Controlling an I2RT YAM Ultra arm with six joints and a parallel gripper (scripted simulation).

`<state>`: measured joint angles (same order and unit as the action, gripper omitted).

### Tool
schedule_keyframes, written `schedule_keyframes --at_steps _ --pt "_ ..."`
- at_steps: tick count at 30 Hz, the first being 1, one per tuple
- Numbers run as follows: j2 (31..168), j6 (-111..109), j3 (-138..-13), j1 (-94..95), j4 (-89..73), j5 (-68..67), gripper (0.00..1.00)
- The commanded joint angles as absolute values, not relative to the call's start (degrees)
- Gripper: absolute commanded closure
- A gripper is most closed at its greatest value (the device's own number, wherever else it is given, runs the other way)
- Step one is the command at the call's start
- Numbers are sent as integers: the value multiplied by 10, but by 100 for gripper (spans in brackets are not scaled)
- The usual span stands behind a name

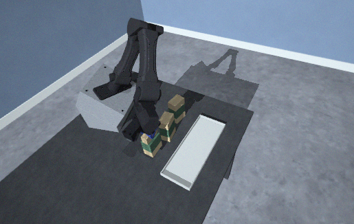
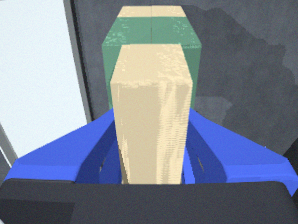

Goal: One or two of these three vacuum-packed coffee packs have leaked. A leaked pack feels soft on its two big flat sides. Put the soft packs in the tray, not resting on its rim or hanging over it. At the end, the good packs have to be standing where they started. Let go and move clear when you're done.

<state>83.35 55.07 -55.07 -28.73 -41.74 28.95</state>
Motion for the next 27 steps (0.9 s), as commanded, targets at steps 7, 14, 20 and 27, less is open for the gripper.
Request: schedule_keyframes --at_steps 7,14,20,27 --pt "825 558 -583 -292 -432 284 74" --pt "852 573 -615 -281 -440 279 74" --pt "889 601 -682 -243 -457 270 74" --pt "947 635 -791 -211 -490 257 74"
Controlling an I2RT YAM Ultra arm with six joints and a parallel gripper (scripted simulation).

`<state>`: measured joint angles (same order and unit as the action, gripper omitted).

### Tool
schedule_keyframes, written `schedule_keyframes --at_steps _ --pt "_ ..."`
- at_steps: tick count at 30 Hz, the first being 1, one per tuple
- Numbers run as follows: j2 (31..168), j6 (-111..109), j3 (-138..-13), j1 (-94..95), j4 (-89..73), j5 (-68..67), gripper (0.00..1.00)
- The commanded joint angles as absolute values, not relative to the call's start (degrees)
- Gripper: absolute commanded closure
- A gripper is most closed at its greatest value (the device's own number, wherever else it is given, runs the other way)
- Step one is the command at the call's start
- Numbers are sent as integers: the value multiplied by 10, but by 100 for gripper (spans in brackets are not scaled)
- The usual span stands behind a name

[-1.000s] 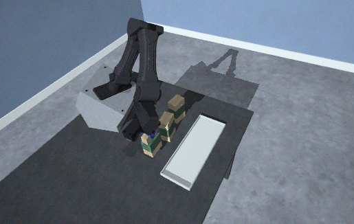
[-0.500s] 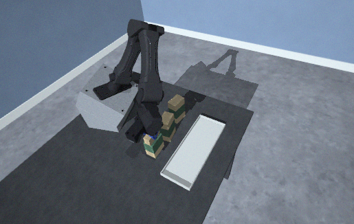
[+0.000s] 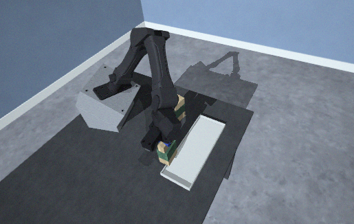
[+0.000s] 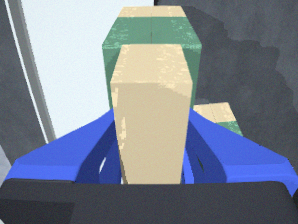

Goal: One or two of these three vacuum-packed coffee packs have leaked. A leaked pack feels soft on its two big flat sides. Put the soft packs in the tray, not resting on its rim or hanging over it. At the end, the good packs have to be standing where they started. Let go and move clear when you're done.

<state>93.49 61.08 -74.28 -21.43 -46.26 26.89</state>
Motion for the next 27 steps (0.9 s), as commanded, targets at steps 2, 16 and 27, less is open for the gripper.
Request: schedule_keyframes --at_steps 2,16,27 --pt "956 639 -808 -207 -496 255 74" --pt "1051 670 -989 -178 -570 240 74" --pt "1057 674 -1028 -181 -590 238 74"
